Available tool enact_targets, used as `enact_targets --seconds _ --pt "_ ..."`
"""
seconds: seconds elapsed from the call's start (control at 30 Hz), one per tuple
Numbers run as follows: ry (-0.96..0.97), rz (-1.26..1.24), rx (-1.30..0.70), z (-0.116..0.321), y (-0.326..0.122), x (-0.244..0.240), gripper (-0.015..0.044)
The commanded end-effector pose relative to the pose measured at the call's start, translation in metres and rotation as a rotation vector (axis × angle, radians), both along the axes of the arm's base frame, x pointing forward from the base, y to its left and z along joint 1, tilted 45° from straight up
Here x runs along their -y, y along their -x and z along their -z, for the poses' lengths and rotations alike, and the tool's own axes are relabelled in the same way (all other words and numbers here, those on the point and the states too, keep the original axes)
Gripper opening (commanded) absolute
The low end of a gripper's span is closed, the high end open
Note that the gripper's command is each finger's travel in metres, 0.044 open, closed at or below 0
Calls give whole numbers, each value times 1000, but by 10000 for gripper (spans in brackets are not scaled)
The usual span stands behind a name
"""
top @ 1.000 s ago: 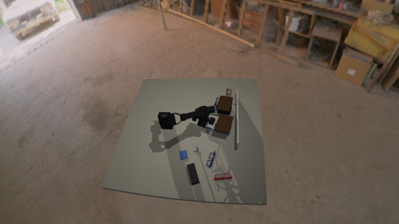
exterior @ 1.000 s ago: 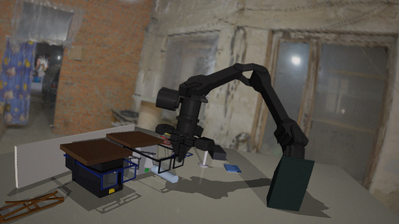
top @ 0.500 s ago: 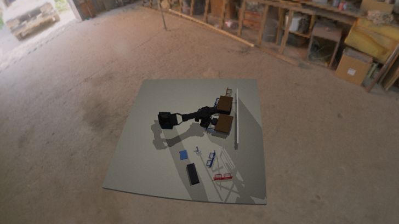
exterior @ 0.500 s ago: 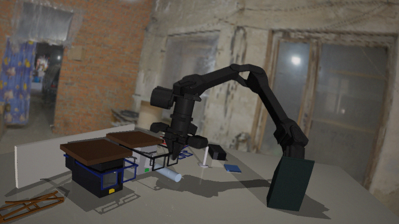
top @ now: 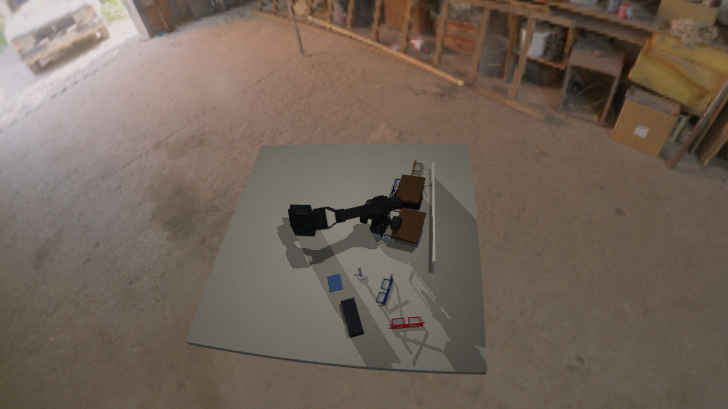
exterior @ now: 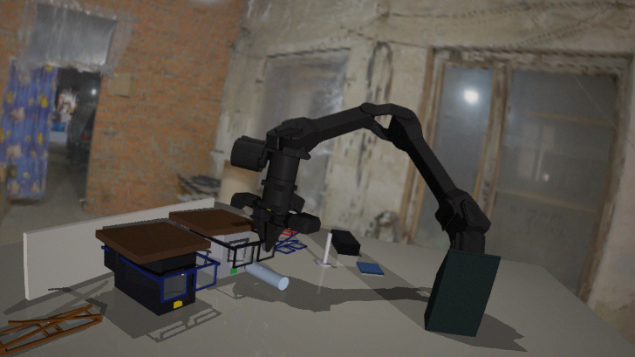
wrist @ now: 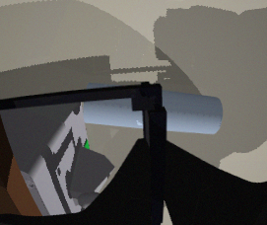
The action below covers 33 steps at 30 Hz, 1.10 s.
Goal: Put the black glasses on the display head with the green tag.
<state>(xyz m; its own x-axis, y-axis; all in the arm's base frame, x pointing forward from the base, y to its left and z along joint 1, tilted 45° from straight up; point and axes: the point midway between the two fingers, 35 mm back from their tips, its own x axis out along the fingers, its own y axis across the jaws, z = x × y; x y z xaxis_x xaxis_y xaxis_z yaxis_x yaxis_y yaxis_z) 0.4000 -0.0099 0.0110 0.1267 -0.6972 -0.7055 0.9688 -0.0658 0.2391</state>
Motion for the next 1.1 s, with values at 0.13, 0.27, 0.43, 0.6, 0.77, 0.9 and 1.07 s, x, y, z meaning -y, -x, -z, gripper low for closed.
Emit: enact_targets --seconds 0.13,0.27,0.43,0.6,0.77,0.9,1.07 --pt "4 -3 -4 -1 -12 2 0" --pt "4 -3 -4 -2 -17 3 0" --pt "4 -3 -3 -3 -21 3 0" --pt "4 -3 -3 -3 -22 4 0" --pt "5 -3 -3 -2 -21 5 0" --pt "5 -3 -3 -2 -22 5 0" --pt "5 -3 -3 0 -22 7 0"
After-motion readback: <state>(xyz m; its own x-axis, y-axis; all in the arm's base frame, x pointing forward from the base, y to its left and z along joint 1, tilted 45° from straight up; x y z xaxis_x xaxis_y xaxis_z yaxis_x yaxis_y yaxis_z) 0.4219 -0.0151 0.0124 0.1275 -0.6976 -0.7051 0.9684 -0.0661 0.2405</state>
